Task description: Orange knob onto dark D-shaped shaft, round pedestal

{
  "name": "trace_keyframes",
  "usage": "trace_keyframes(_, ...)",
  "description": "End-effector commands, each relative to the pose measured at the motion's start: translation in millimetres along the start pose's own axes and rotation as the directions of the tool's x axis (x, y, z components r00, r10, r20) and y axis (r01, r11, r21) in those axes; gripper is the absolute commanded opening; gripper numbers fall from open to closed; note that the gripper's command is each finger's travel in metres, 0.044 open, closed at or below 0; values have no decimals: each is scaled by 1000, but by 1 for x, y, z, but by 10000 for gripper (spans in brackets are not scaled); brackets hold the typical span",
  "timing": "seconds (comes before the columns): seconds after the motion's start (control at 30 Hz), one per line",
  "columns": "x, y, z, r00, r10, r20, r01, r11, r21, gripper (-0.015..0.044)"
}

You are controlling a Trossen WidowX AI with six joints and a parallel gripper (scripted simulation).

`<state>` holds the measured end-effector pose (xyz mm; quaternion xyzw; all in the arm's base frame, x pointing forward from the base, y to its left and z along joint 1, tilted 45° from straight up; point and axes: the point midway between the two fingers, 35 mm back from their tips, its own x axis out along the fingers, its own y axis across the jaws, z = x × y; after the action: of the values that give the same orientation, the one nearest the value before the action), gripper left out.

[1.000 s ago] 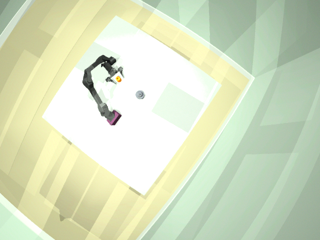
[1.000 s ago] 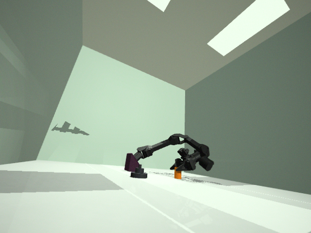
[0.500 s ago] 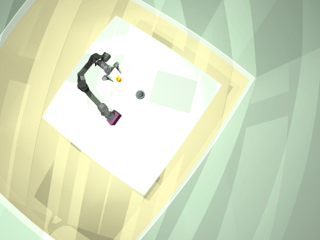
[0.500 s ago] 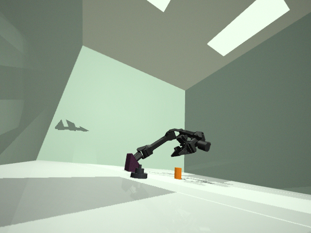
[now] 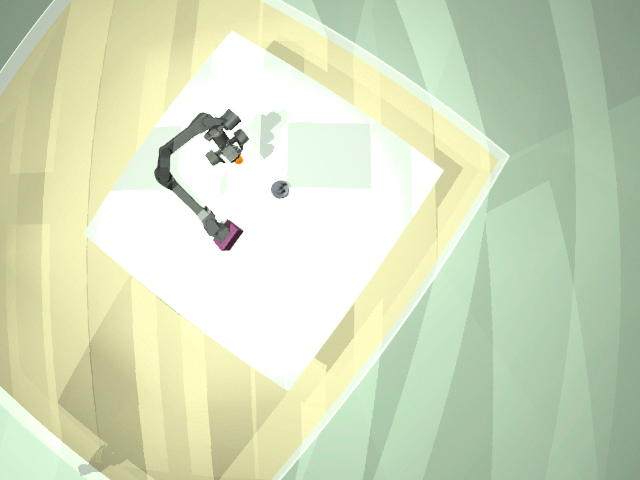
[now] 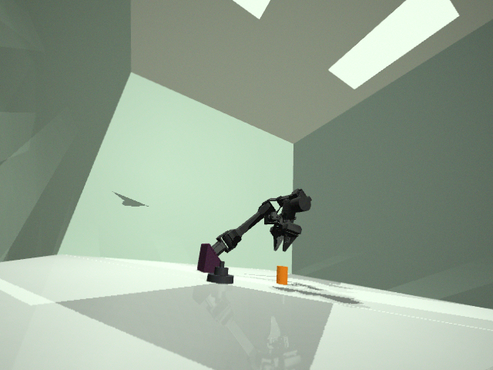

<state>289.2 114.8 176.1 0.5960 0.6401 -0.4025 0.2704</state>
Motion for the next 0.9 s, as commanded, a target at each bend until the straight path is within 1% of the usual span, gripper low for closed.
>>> trace_keyframes(0.0,-13,2,-3,979,32,-203,-35,999,-12,440)
trace_keyframes(0.37,-13,2,-3,979,32,-203,-38,999,-27,440)
trace_keyframes(0.43,-13,2,-3,979,32,-203,-63,987,-147,440)
trace_keyframes(0.5,-13,2,-3,979,32,-203,-99,939,-328,440)
trace_keyframes(0.57,-13,2,-3,979,32,-203,-131,857,-498,440)
trace_keyframes(0.67,-13,2,-3,979,32,-203,-171,676,-717,440)
trace_keyframes(0.77,-13,2,-3,979,32,-203,-196,439,-877,440)
trace_keyframes(0.87,-13,2,-3,979,32,-203,-205,166,-965,440)
